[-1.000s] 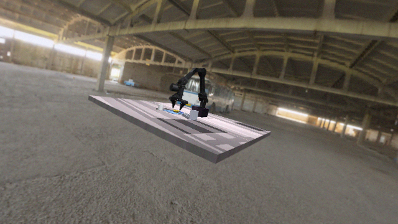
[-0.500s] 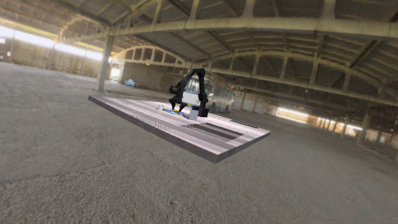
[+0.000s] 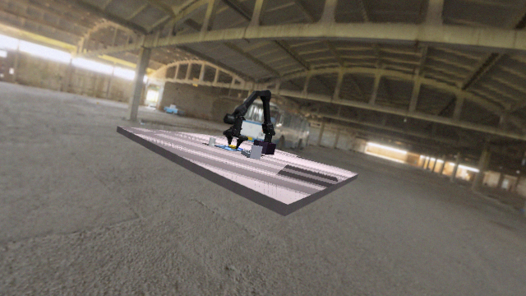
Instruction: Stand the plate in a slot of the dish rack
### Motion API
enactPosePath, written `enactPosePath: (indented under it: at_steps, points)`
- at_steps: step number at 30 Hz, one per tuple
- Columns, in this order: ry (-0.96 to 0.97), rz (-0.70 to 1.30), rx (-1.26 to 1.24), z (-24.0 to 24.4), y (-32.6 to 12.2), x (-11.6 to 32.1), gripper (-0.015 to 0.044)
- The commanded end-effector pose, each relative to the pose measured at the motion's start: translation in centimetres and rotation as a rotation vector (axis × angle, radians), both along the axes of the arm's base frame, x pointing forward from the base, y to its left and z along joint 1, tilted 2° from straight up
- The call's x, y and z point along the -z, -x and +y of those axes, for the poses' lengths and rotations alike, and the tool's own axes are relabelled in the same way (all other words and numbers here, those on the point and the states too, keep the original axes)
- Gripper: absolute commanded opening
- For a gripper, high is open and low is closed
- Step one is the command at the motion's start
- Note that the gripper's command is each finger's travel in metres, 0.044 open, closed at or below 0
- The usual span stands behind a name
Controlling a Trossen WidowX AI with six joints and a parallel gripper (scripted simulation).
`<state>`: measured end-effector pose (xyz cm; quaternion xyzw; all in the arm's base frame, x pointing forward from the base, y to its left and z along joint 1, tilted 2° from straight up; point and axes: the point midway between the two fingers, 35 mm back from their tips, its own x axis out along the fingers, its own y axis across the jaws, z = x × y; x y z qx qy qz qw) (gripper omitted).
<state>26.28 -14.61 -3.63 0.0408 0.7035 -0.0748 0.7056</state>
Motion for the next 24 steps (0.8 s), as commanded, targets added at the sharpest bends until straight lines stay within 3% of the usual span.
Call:
enactPosePath:
  at_steps: [1, 12, 24]
  points:
    - [-0.001, -0.001, -0.004, 0.0, 0.0, 0.0, 0.0286]
    - [0.000, -0.002, -0.004, -0.3, -1.1, -4.7, 0.0000]
    - [0.000, -0.003, -0.004, -0.3, -1.6, -11.1, 0.0000]
